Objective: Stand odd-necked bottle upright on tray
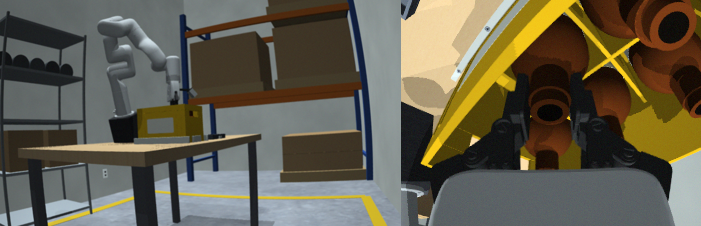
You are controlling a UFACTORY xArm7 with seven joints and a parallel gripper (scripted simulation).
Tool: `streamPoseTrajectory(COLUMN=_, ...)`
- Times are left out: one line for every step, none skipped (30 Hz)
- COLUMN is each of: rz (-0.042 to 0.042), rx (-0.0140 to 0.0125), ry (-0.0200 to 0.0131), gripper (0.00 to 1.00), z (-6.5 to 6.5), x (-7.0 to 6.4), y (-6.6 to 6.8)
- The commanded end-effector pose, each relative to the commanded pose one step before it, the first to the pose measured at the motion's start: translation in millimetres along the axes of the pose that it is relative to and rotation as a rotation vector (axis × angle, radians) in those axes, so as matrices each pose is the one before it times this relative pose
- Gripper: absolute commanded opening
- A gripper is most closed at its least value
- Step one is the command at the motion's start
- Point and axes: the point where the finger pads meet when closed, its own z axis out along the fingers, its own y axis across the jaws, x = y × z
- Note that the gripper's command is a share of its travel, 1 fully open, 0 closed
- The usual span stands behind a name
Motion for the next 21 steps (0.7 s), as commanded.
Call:
streamPoseTrajectory(rz=-0.00054, rx=-0.00261, ry=0.00221, gripper=0.0, z=-1.06, x=1.07, y=0.79)
streamPoseTrajectory(rz=0.0, rx=0.0, ry=0.0, gripper=0.0, z=0.0, x=0.0, y=0.0)
streamPoseTrajectory(rz=0.0, rx=0.0, ry=0.0, gripper=0.0, z=0.0, x=0.0, y=0.0)
streamPoseTrajectory(rz=0.0, rx=0.0, ry=0.0, gripper=0.0, z=0.0, x=0.0, y=0.0)
streamPoseTrajectory(rz=0.0, rx=0.0, ry=0.0, gripper=0.0, z=0.0, x=0.0, y=0.0)
streamPoseTrajectory(rz=0.0, rx=0.0, ry=0.0, gripper=0.0, z=0.0, x=0.0, y=0.0)
streamPoseTrajectory(rz=0.0, rx=0.0, ry=0.0, gripper=0.0, z=0.0, x=0.0, y=0.0)
streamPoseTrajectory(rz=0.0, rx=0.0, ry=0.0, gripper=0.0, z=0.0, x=0.0, y=0.0)
streamPoseTrajectory(rz=0.0, rx=0.0, ry=0.0, gripper=0.0, z=0.0, x=0.0, y=0.0)
streamPoseTrajectory(rz=0.0, rx=0.0, ry=0.0, gripper=0.0, z=0.0, x=0.0, y=0.0)
streamPoseTrajectory(rz=0.0, rx=0.0, ry=0.0, gripper=0.0, z=0.0, x=0.0, y=0.0)
streamPoseTrajectory(rz=0.0, rx=0.0, ry=0.0, gripper=0.0, z=0.0, x=0.0, y=0.0)
streamPoseTrajectory(rz=0.0, rx=0.0, ry=0.0, gripper=0.0, z=0.0, x=0.0, y=0.0)
streamPoseTrajectory(rz=0.0, rx=0.0, ry=0.0, gripper=0.0, z=0.0, x=0.0, y=0.0)
streamPoseTrajectory(rz=0.0, rx=0.0, ry=0.0, gripper=0.0, z=0.0, x=0.0, y=0.0)
streamPoseTrajectory(rz=0.0, rx=0.0, ry=0.0, gripper=0.0, z=0.0, x=0.0, y=0.0)
streamPoseTrajectory(rz=0.0, rx=0.0, ry=0.0, gripper=0.0, z=0.0, x=0.0, y=0.0)
streamPoseTrajectory(rz=0.0, rx=0.0, ry=0.0, gripper=0.0, z=0.0, x=0.0, y=0.0)
streamPoseTrajectory(rz=0.0, rx=0.0, ry=0.0, gripper=0.65, z=0.0, x=0.0, y=0.0)
streamPoseTrajectory(rz=0.0, rx=0.0, ry=0.0, gripper=0.65, z=0.0, x=0.0, y=0.0)
streamPoseTrajectory(rz=0.0, rx=0.0, ry=0.0, gripper=0.65, z=0.0, x=0.0, y=0.0)
